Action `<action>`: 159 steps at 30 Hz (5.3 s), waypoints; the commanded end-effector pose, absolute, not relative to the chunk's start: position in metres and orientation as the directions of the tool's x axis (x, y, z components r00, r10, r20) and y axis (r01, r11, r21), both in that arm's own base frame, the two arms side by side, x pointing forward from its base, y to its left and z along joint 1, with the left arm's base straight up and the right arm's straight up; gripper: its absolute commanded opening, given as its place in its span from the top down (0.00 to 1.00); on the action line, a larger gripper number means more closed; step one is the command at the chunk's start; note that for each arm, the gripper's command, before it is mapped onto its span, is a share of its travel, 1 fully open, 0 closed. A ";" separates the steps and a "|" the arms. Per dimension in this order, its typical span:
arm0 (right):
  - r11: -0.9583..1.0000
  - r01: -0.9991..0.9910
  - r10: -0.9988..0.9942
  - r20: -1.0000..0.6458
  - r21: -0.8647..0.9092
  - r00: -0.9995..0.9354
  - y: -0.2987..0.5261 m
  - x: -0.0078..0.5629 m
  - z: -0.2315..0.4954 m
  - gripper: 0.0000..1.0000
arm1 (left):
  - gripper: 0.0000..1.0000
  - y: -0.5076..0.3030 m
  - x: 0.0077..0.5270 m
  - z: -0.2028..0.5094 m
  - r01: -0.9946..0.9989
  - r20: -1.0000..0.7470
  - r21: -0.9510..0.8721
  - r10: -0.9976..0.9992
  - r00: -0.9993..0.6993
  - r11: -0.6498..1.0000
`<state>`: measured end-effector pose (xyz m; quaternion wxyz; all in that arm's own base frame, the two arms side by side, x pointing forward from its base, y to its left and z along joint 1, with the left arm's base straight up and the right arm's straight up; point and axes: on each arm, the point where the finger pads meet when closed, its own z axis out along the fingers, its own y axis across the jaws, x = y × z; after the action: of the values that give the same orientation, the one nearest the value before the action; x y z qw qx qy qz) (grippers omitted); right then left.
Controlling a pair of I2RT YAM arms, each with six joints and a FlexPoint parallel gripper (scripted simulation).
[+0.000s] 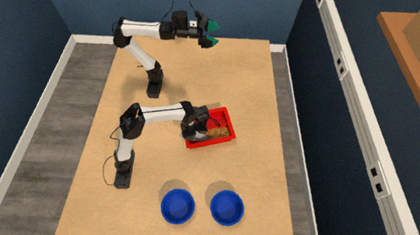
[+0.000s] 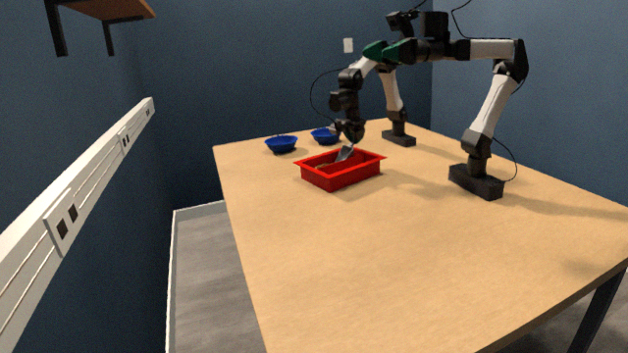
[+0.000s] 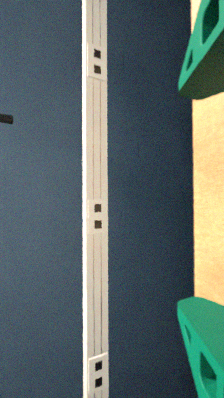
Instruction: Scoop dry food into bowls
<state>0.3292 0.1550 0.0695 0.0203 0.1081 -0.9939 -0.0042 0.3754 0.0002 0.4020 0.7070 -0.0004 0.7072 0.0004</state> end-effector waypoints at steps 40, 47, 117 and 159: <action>0.975 -0.222 -0.222 -0.020 0.022 -0.975 0.165 0.361 0.072 1.00 | 0.72 0.000 0.373 0.409 -0.001 -1.000 -0.001 -0.001 0.019 1.000; 0.975 -0.222 -0.222 -0.020 0.022 -0.975 0.165 0.361 0.072 1.00 | 0.72 -0.016 0.388 0.375 0.075 -0.997 -0.049 -0.044 -0.058 0.996; 0.975 -0.222 -0.222 -0.020 0.022 -0.975 0.165 0.361 0.072 1.00 | 0.72 -0.166 0.311 0.043 -0.111 -0.003 -0.921 -0.291 -0.957 0.374; 0.975 -0.222 -0.222 -0.020 0.022 -0.975 0.165 0.361 0.072 1.00 | 0.72 -0.207 0.328 0.024 -0.116 -0.003 -0.913 -0.292 -0.956 0.390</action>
<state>0.3496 0.1596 0.0615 0.0165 0.1077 -0.9940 -0.0048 0.3215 -0.2014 0.0259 0.0776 -0.1220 0.8303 -0.5383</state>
